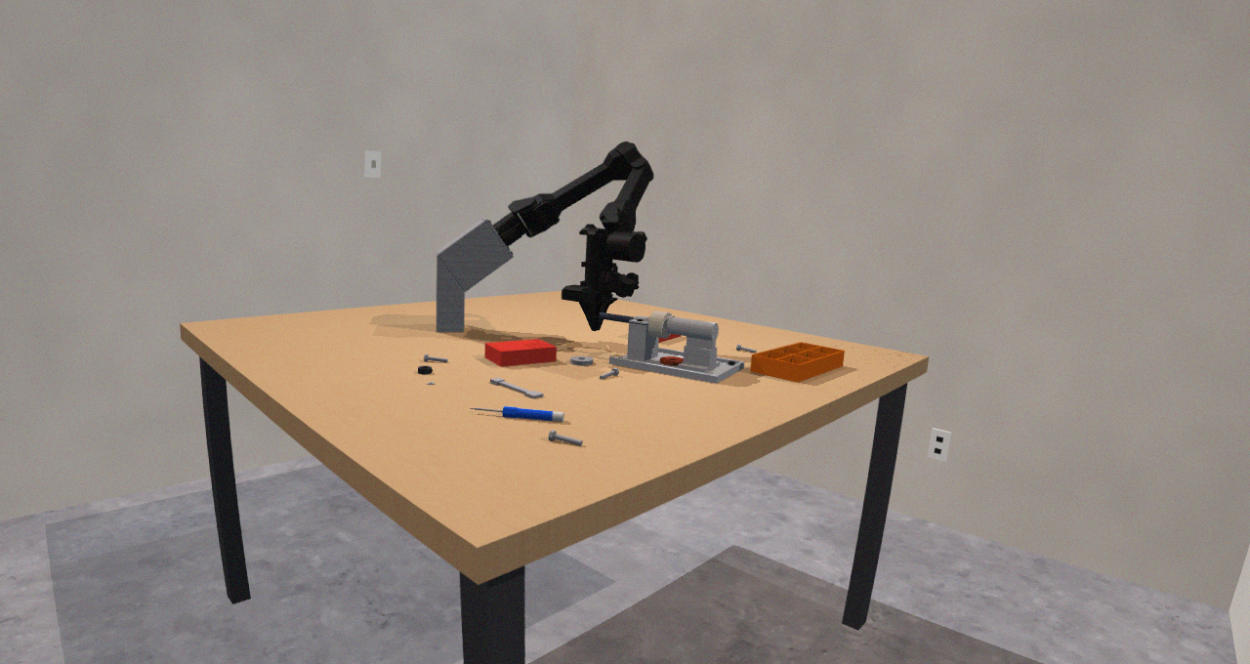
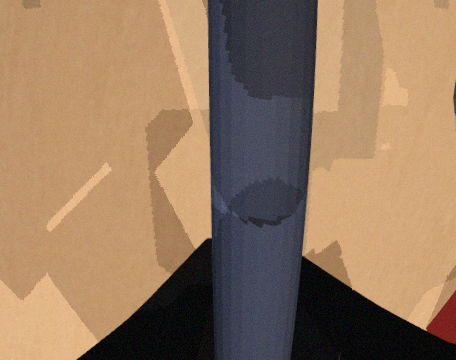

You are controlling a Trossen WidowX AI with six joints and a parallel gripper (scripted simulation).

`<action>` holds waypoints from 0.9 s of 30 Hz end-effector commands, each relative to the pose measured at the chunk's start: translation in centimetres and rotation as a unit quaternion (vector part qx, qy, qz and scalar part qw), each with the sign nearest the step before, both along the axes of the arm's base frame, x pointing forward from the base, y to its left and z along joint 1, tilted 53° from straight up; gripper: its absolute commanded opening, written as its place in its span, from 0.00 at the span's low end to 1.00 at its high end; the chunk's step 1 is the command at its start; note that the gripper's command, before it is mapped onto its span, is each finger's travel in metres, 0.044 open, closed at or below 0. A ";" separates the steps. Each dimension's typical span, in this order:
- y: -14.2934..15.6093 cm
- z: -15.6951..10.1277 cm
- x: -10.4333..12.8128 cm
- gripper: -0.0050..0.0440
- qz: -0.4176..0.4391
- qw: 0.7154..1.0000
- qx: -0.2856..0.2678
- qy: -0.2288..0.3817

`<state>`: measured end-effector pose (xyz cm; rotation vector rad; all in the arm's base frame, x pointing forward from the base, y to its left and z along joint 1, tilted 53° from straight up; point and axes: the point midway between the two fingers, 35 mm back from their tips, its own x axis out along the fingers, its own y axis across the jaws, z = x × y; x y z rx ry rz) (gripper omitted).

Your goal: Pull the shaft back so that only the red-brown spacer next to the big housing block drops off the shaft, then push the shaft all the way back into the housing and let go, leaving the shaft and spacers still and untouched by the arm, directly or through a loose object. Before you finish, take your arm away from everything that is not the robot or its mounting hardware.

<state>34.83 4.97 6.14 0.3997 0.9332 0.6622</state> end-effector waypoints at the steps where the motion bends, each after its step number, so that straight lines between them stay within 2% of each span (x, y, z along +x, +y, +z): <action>1: -0.2 0.2 0.1 0.10 -0.001 1.000 -0.001 -0.005; 27: -0.2 0.3 0.4 0.10 -0.001 1.000 -0.001 -0.005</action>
